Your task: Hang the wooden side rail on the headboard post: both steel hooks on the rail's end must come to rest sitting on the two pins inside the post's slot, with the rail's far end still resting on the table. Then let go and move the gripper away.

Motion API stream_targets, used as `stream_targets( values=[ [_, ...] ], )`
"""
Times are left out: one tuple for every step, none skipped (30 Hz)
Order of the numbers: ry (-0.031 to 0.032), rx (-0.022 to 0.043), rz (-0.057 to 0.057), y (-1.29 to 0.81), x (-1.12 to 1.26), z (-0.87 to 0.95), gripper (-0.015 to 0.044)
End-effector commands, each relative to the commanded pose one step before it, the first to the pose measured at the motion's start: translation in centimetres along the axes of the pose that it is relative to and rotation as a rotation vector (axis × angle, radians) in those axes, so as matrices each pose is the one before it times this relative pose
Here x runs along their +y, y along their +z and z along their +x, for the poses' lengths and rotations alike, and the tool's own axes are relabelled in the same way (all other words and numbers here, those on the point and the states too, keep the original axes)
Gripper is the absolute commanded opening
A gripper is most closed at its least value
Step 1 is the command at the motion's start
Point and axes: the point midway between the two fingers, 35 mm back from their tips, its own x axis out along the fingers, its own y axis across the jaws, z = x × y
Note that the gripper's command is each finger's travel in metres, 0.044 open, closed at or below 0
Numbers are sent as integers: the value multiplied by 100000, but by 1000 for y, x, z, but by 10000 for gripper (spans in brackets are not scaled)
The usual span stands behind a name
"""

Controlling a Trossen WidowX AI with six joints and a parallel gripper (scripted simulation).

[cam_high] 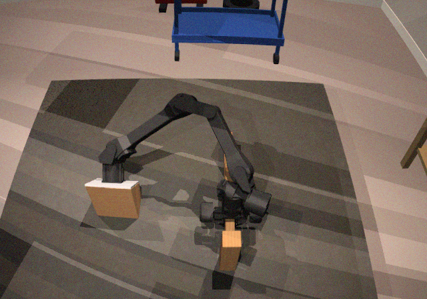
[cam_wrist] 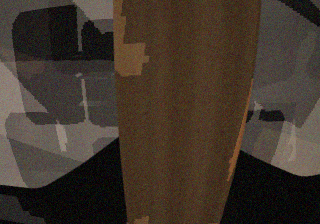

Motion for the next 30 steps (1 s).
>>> stream_targets(
  values=[
    [42,-123,-463,-50,289,-52,0],
    [1,0,1,-1,43,0,0],
    [1,0,1,-1,43,0,0],
    [1,0,1,-1,43,0,0],
    [1,0,1,-1,43,0,0],
    [1,0,1,-1,43,0,0],
    [1,0,1,-1,43,0,0],
    [1,0,1,-1,43,0,0],
    [1,0,1,-1,43,0,0],
    [1,0,1,-1,43,0,0],
    [1,0,1,-1,43,0,0],
    [1,0,1,-1,43,0,0],
    [1,0,1,-1,43,0,0],
    [-106,-11,456,66,-257,51,0],
    [0,0,0,0,0,0,0],
    [0,0,0,0,0,0,0],
    [0,0,0,0,0,0,0],
    [0,0,0,0,0,0,0],
    [0,0,0,0,0,0,0],
    [0,0,0,0,0,0,0],
    [0,0,0,0,0,0,0],
    [0,0,0,0,0,0,0],
    [50,3,-232,0,0,-8,0],
    [50,3,-232,0,0,-8,0],
    [0,1,0,0,0,-17,0],
    [0,1,0,0,0,-17,0],
    [0,1,0,0,0,-17,0],
    [0,1,0,0,0,-17,0],
    [0,1,0,0,0,-17,0],
    [0,1,0,0,0,-17,0]
  ],
)
